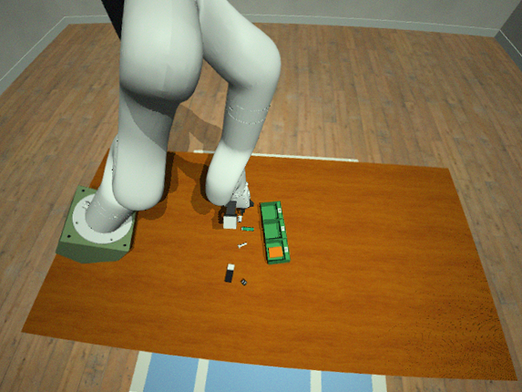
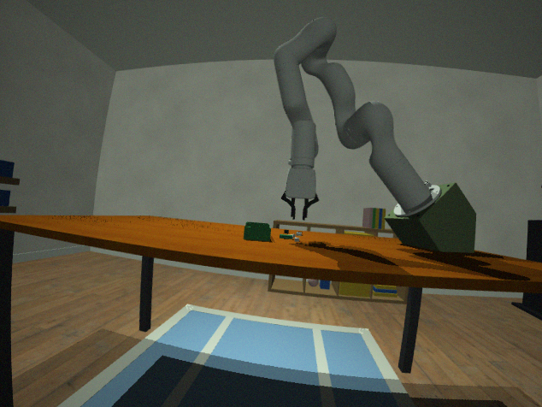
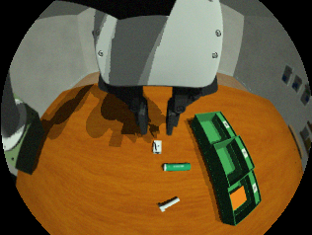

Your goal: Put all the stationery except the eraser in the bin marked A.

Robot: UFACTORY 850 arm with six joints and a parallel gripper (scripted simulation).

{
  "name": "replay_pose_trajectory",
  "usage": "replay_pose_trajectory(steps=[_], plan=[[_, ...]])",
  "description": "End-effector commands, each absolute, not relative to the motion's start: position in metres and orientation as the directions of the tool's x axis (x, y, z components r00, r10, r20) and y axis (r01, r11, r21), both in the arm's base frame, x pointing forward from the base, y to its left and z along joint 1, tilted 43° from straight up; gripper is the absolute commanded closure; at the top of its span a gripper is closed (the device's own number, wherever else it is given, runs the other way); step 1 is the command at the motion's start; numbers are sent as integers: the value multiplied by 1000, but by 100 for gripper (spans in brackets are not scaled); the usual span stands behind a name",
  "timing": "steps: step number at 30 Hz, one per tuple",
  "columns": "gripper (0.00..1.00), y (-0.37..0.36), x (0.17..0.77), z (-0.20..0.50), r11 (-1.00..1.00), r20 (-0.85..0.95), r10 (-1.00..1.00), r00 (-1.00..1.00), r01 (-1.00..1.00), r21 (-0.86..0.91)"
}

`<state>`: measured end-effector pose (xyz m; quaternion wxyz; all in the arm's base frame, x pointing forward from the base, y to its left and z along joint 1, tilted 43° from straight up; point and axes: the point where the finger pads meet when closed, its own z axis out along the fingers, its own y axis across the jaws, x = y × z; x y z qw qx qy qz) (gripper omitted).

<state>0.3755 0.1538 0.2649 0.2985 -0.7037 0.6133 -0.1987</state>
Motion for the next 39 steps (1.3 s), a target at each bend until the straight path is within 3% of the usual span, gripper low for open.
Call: replay_pose_trajectory(steps=[1, 21, 39], plan=[[71, 153, 376, 265, -64, -111, -976, 187, -735, -675], [71, 154, 376, 265, -64, -111, -976, 187, -735, -675], [71, 166, 415, 222, -64, -111, -976, 187, -735, -675]])
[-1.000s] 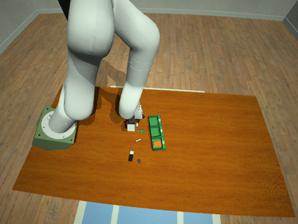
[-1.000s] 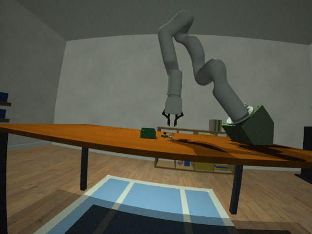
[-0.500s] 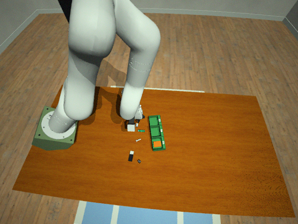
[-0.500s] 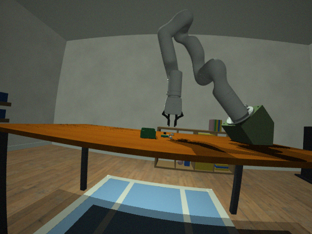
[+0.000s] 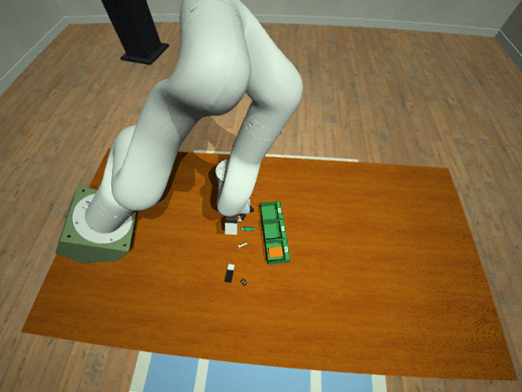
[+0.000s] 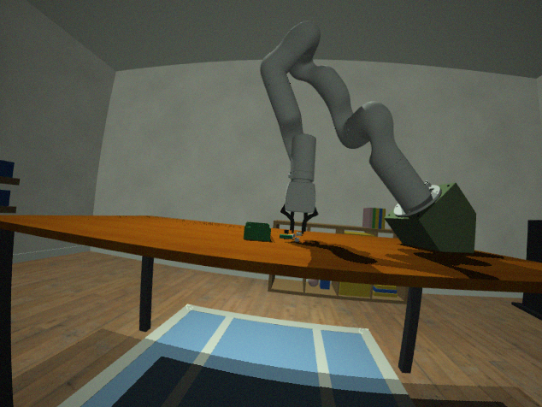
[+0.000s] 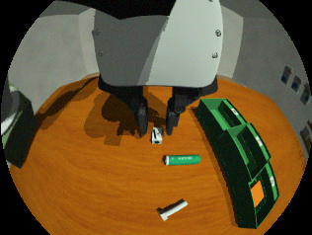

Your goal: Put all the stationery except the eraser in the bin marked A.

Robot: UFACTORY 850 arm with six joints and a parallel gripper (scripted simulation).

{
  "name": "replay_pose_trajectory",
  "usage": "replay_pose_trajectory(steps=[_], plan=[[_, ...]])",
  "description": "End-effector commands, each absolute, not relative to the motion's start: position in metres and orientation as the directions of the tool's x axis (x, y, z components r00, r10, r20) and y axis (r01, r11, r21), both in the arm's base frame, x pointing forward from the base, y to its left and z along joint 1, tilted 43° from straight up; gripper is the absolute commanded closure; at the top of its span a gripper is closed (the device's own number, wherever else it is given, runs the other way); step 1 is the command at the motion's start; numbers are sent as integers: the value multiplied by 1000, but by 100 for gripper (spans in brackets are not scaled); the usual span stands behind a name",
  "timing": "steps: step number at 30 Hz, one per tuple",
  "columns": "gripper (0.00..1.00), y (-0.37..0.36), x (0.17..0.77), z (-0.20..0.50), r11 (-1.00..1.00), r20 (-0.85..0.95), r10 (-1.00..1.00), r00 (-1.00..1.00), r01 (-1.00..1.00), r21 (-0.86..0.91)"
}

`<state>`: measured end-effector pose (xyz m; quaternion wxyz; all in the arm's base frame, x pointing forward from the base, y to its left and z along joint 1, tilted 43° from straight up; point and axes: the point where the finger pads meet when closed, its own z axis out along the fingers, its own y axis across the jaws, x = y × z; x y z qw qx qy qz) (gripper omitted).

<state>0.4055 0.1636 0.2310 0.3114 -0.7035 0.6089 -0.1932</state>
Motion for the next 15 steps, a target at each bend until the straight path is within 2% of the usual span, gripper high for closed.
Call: replay_pose_trajectory(steps=[1, 15], plan=[[71, 166, 415, 222, -64, -111, -976, 187, -735, -675], [71, 169, 422, 214, -64, -111, -976, 187, -735, -675]])
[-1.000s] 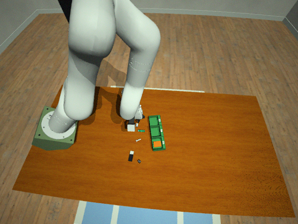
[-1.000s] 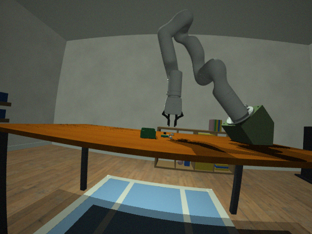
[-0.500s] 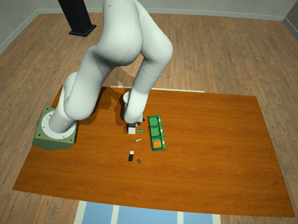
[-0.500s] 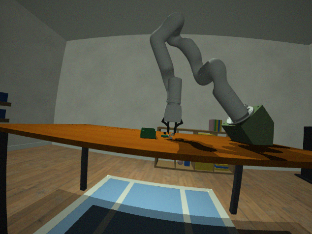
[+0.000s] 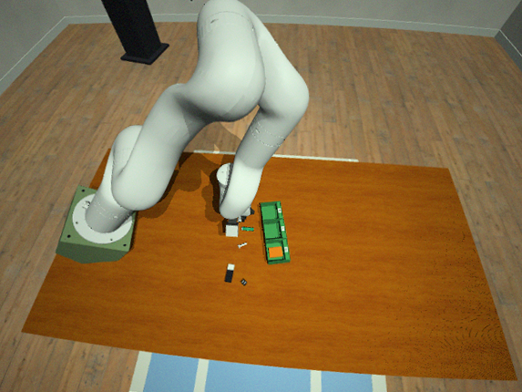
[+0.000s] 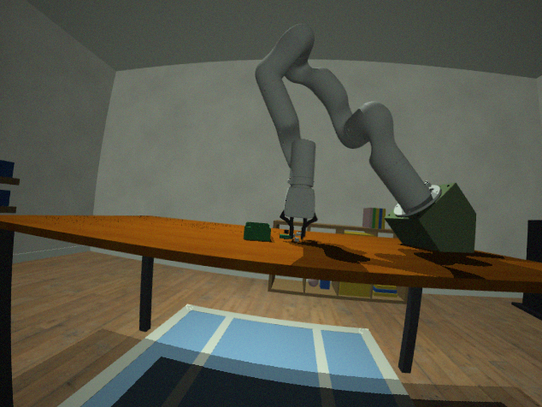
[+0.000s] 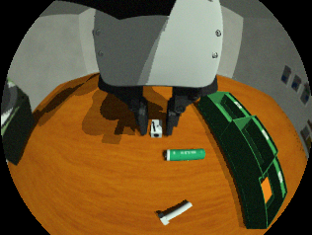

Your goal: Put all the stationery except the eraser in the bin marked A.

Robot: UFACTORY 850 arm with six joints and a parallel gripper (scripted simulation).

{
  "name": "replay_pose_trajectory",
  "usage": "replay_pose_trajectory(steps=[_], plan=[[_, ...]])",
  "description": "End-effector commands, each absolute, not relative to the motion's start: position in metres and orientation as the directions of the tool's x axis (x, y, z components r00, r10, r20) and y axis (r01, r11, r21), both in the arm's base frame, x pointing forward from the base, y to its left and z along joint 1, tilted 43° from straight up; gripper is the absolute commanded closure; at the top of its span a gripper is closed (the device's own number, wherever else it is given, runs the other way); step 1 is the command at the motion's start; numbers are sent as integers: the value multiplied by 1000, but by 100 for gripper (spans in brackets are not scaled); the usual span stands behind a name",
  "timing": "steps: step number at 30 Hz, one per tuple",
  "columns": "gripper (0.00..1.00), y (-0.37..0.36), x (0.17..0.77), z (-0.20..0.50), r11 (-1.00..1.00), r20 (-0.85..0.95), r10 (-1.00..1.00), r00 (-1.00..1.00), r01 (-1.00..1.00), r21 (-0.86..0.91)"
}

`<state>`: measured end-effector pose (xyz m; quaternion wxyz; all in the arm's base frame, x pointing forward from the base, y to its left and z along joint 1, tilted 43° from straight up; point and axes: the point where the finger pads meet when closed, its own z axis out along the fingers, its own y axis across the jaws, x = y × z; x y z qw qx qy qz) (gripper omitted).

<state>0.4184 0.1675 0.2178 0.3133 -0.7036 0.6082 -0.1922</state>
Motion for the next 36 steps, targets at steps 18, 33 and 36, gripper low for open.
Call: replay_pose_trajectory(steps=[18, 33, 36], plan=[[100, 169, 422, 213, -64, -111, -976, 187, -735, -675], [100, 169, 422, 213, -64, -111, -976, 187, -735, -675], [100, 169, 422, 213, -64, -111, -976, 187, -735, -675]])
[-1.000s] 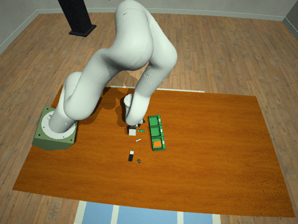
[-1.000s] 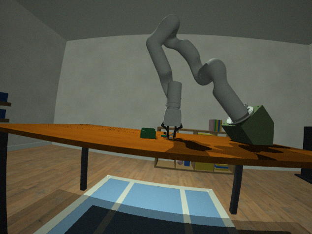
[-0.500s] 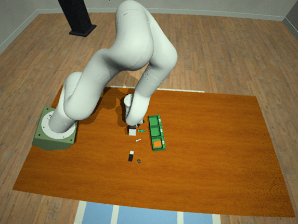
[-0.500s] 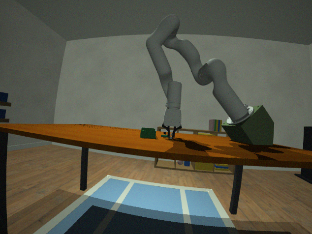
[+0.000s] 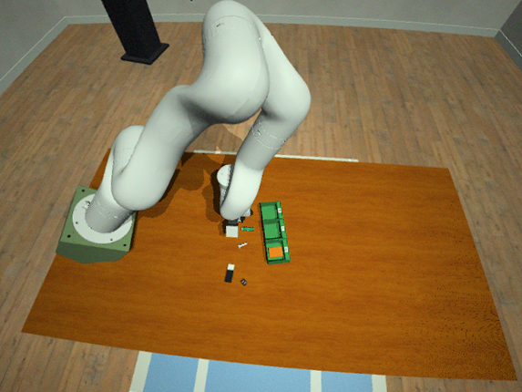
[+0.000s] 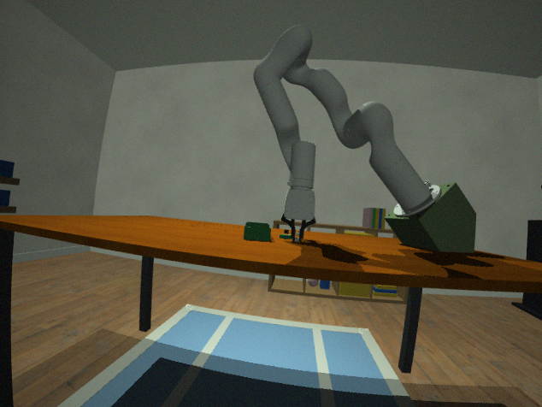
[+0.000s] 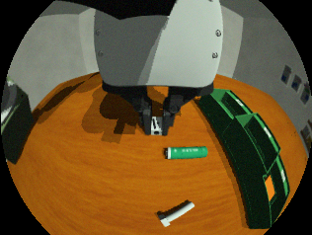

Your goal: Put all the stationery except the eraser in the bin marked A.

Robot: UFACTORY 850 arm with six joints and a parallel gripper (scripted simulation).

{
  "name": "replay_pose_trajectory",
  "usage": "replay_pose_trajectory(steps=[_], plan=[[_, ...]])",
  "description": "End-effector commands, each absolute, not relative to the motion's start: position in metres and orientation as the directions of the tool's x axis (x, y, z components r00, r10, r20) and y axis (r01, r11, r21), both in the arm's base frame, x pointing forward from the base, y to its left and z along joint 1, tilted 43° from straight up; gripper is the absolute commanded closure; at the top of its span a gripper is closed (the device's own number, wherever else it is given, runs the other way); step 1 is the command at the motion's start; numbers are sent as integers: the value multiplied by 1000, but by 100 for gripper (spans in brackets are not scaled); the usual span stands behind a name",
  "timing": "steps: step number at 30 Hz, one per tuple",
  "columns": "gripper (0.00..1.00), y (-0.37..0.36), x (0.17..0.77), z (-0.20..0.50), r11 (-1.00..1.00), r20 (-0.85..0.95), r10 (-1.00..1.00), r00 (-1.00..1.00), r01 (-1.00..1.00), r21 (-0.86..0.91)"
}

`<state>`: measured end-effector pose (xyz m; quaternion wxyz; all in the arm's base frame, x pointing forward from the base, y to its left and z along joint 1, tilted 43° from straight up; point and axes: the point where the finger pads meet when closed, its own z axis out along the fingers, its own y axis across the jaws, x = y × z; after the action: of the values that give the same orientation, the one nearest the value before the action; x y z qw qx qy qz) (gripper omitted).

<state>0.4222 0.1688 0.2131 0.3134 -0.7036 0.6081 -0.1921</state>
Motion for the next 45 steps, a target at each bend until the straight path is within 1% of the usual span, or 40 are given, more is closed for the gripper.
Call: replay_pose_trajectory(steps=[1, 11, 31, 45], plan=[[100, 169, 422, 213, -64, -111, -976, 187, -735, -675], [100, 169, 422, 213, -64, -111, -976, 187, -735, -675], [100, 156, 383, 257, -64, -111, -976, 187, -735, -675], [100, 156, 383, 257, -64, -111, -976, 187, -735, -675]])
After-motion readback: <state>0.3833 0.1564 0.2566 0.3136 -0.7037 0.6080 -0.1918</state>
